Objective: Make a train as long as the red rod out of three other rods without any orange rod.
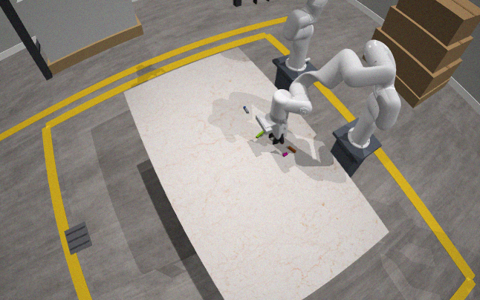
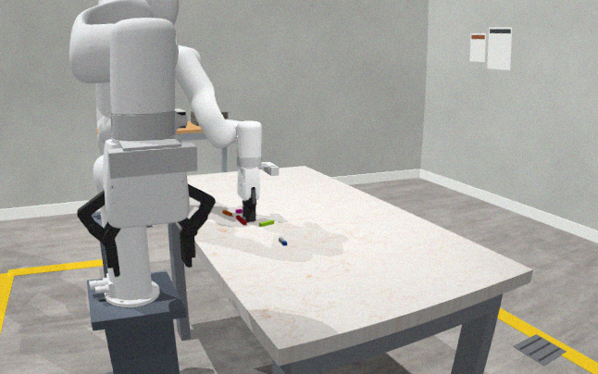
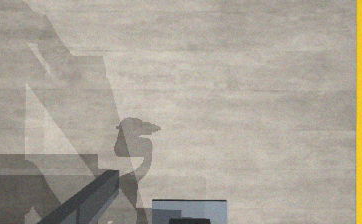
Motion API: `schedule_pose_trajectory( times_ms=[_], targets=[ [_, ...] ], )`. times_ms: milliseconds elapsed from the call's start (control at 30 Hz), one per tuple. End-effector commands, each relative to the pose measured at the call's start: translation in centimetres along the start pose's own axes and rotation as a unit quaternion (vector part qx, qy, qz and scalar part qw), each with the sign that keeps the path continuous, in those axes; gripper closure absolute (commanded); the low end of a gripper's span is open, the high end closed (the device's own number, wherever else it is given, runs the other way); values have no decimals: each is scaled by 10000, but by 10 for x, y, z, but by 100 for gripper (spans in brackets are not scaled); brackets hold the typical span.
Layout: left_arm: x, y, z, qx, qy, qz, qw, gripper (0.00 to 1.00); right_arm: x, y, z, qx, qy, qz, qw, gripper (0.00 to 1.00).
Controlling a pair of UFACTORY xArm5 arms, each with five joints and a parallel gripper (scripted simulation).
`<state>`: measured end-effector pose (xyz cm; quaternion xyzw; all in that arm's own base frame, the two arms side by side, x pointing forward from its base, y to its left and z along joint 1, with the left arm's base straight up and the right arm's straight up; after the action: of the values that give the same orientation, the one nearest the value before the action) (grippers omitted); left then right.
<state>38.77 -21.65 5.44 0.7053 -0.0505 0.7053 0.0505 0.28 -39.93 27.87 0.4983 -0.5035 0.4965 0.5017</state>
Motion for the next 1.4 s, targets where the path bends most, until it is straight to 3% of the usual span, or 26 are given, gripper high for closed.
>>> schedule_pose_trajectory(
  times_ms=[0, 733, 867, 1133, 1367],
  targets=[
    [1, 0, 1, 0, 16, -6, 10000, 72, 1, 0, 1, 0, 18, 0, 10000, 0],
    [5, 0, 1, 0, 16, -6, 10000, 72, 1, 0, 1, 0, 18, 0, 10000, 0],
    [23, 0, 1, 0, 16, -6, 10000, 72, 1, 0, 1, 0, 18, 0, 10000, 0],
    [81, 0, 1, 0, 17, -6, 10000, 72, 1, 0, 1, 0, 18, 0, 10000, 0],
    [100, 0, 1, 0, 17, -7, 10000, 72, 1, 0, 1, 0, 18, 0, 10000, 0]
  ],
)
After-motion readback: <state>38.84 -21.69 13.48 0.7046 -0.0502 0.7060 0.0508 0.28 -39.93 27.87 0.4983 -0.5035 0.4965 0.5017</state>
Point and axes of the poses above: on each arm, the point where the finger pads meet when closed, its own x axis back along the fingers, its own y axis across the jaws, z = x × y, the point moved 3 cm from there along x, back along the fingers, and after that the axes turned 1 degree about -x, right-handed, at the moved point
